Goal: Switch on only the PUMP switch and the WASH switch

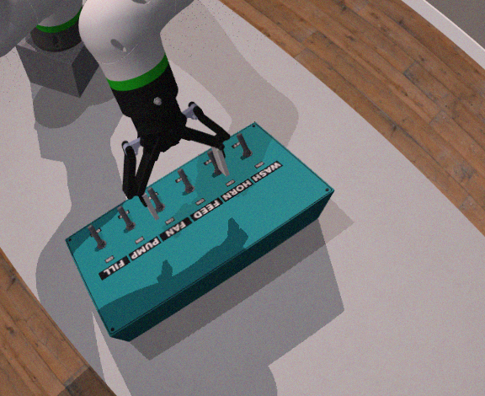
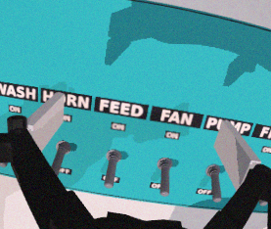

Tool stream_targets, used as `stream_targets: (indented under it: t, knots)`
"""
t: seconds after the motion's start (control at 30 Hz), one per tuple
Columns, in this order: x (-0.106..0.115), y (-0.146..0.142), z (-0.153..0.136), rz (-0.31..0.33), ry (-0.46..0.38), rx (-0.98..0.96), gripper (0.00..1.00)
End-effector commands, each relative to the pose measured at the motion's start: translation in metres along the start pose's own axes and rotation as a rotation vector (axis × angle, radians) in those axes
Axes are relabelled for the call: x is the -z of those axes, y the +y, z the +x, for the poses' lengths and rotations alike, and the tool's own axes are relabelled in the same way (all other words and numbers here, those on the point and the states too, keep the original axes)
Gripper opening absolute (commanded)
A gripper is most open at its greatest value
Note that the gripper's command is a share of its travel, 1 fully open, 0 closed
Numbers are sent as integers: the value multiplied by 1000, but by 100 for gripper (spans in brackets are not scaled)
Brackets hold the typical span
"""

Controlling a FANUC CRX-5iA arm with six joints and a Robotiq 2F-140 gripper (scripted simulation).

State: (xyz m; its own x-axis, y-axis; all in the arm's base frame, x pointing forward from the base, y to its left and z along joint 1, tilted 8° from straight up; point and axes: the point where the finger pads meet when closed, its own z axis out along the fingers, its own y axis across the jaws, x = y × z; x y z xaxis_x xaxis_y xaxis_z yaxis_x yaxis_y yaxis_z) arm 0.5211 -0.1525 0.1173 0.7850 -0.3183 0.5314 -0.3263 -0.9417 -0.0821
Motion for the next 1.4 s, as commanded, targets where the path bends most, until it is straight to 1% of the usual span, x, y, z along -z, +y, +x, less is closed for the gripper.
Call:
stream_targets:
  t: [0.0,0.1,0.17,0.37,0.53,1.37]
  knots:
    - [0,11,0,1,-1,1,100]
    - [0,22,0,1,-1,1,100]
    - [0,22,0,1,-1,1,100]
    - [0,40,0,1,-1,1,100]
    - [0,48,0,1,-1,1,100]
    - [0,49,0,1,-1,1,100]
